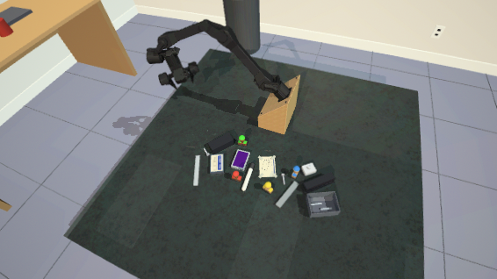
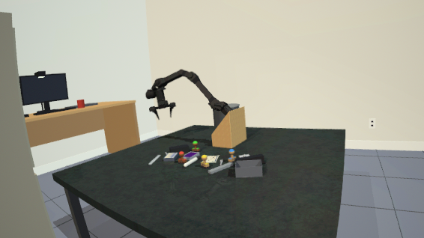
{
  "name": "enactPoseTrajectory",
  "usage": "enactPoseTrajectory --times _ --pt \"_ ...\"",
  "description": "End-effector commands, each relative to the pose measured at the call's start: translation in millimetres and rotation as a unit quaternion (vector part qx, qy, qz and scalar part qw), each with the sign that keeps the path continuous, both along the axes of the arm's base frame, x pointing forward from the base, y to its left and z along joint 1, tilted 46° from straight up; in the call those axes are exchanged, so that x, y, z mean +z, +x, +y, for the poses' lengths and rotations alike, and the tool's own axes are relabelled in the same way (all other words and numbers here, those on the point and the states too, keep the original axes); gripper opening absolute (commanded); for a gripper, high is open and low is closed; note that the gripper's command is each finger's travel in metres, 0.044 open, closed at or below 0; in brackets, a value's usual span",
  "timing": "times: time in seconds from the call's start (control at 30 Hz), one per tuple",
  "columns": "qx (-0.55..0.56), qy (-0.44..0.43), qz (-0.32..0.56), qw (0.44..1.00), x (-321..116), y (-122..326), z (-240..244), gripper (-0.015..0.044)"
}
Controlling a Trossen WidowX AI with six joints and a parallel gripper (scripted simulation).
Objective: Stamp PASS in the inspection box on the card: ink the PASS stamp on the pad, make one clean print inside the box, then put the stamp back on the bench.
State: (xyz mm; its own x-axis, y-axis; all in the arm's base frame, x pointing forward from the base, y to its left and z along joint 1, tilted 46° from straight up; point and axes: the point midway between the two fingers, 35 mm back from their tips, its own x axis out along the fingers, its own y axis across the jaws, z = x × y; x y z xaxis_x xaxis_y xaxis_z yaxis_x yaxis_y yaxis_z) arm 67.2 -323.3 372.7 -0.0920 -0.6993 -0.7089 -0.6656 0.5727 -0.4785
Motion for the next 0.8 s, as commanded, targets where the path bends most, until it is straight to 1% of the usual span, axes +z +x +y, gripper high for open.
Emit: enactPoseTrajectory --times 0.0,0.07,0.17,0.2,0.37,0.5,0.63,0.77 --pt "-0.002 0.001 -0.002 1.000 -2 2 0 0.0374" --pt "-0.017 0.007 -0.021 1.000 -17 17 0 0.0321" --pt "-0.051 0.017 -0.058 0.997 -53 51 4 0.0243" --pt "-0.062 0.020 -0.069 0.995 -66 61 8 0.0228" --pt "-0.118 0.025 -0.119 0.985 -128 108 35 0.0228" --pt "-0.159 0.019 -0.156 0.975 -178 134 68 0.0228" --pt "-0.194 0.004 -0.195 0.961 -226 146 106 0.0228" --pt "-0.219 -0.015 -0.233 0.947 -267 146 142 0.0228"
